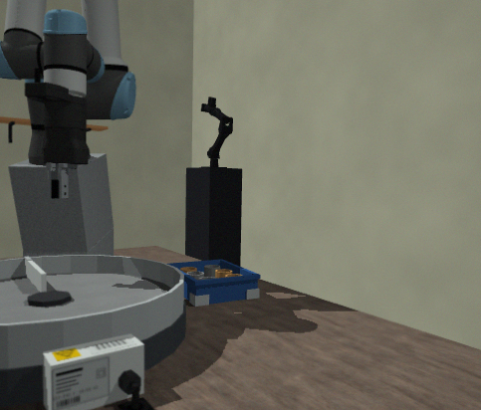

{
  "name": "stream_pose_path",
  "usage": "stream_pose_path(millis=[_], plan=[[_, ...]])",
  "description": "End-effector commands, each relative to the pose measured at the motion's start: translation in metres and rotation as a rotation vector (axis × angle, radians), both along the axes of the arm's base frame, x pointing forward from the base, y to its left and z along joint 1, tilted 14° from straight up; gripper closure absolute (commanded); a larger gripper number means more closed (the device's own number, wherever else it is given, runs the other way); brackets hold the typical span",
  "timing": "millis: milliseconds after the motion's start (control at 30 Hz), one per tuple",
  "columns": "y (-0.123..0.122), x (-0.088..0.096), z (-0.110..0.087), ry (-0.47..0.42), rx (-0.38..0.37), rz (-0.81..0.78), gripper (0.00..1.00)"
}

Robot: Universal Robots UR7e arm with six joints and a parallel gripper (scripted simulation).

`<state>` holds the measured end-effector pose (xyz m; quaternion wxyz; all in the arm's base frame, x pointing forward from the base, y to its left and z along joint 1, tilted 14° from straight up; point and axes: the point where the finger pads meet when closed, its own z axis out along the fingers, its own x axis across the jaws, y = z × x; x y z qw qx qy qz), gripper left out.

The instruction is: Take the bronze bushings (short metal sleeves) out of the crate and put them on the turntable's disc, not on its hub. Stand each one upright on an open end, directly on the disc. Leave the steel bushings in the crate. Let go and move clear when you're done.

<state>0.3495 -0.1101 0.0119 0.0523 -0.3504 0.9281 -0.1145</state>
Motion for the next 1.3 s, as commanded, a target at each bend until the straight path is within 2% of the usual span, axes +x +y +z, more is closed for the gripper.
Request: stream_pose_path(millis=[0, 167, 267, 667, 733, 1100, 1267], plan=[[0.009, 0.001, -0.004, -0.001, 0.0, 0.0, 0.64], [0.02, 0.003, -0.011, -0.001, 0.0, 0.0, 0.64], [0.035, 0.003, -0.019, -0.001, 0.0, 0.0, 0.64], [0.122, 0.01, -0.066, -0.001, -0.001, 0.0, 0.64], [0.122, 0.01, -0.066, -0.001, -0.001, 0.0, 0.64], [0.207, 0.018, -0.112, -0.001, -0.001, 0.0, 0.64], [0.23, 0.02, -0.124, -0.001, 0.0, 0.0, 0.64]])
